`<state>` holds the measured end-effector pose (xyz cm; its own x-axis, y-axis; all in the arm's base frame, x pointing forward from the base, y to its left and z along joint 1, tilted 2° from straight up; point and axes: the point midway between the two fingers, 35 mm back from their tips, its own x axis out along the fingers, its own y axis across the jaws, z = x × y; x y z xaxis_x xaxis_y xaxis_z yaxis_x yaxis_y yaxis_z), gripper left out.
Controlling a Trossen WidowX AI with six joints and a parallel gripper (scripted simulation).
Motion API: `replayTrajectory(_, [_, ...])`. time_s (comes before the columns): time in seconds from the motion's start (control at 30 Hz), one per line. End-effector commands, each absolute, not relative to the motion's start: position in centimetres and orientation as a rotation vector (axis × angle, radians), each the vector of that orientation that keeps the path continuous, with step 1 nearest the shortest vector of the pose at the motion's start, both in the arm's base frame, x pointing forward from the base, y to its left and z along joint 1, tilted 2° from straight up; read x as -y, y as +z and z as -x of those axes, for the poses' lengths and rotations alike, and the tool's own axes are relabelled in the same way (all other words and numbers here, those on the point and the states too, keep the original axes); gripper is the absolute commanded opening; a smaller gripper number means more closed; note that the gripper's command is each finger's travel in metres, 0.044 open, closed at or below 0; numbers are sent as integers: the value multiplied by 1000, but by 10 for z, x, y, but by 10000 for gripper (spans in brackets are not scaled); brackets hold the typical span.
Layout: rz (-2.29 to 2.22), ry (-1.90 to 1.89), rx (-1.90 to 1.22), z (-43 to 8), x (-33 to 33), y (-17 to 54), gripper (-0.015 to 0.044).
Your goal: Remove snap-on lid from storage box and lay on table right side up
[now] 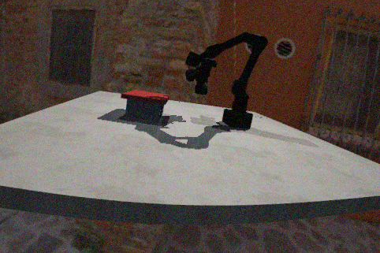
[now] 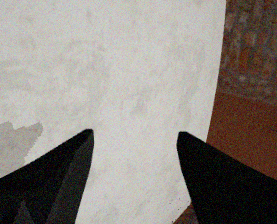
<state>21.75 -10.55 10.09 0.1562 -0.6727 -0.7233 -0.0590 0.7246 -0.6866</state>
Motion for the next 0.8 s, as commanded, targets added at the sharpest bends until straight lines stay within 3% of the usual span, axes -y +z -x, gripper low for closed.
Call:
replayTrajectory(0.0, [-54, -617, -889, -261, 39, 114, 235])
replayTrajectory(0.77, [-1245, -506, -550, -285, -74, 152, 235])
